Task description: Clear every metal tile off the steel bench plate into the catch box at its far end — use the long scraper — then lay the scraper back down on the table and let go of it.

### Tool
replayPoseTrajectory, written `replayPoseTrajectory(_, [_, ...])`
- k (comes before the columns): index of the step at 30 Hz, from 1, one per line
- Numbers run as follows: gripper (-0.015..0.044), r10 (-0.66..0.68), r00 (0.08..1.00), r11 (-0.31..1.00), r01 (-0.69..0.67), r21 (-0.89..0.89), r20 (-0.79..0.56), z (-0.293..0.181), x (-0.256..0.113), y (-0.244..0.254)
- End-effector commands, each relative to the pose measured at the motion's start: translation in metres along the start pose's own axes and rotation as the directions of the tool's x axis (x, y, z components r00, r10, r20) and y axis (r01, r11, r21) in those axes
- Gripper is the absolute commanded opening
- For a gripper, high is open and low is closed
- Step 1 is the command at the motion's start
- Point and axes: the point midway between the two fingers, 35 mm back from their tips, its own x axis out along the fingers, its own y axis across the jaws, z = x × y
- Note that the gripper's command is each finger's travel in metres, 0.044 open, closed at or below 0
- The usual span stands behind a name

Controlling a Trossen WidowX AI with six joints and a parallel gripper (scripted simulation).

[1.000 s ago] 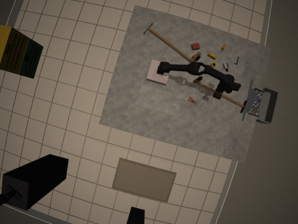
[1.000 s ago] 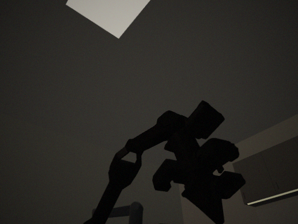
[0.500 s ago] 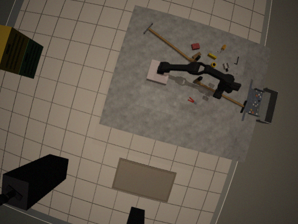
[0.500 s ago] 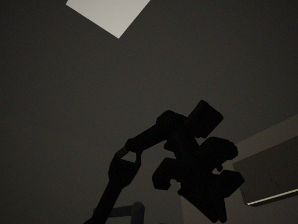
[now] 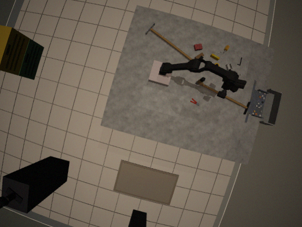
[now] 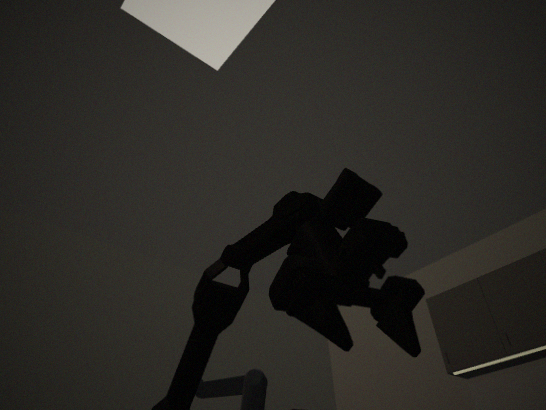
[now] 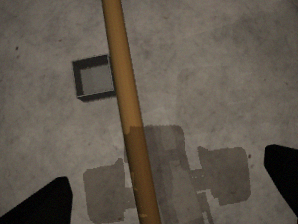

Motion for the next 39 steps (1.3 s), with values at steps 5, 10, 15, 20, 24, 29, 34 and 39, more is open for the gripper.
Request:
replayPoseTrajectory(5, [0.0440,0.010,0.999,1.000,-0.010,0.007,0.038,-0.002,-0.022,0.002])
replayPoseTrajectory(10, [0.0440,0.015,0.997,1.000,-0.016,0.003,0.074,-0.002,-0.039,0.004])
replayPoseTrajectory(15, [0.0440,0.021,0.994,1.000,-0.021,-0.002,0.110,-0.003,-0.056,0.006])
replayPoseTrajectory(20, [0.0440,0.027,0.989,1.000,-0.026,-0.013,0.148,-0.004,-0.074,0.008])
replayPoseTrajectory(24, [0.0440,0.032,0.983,0.999,-0.029,-0.021,0.179,-0.005,-0.088,0.009])
replayPoseTrajectory(29, [0.0440,0.038,0.975,0.999,-0.032,-0.032,0.217,-0.007,-0.104,0.011])
replayPoseTrajectory(34, [0.0440,0.045,0.966,0.998,-0.035,-0.042,0.255,-0.010,-0.121,0.012])
replayPoseTrajectory(39, [0.0440,0.052,0.955,0.998,-0.038,-0.053,0.292,-0.014,-0.137,0.013])
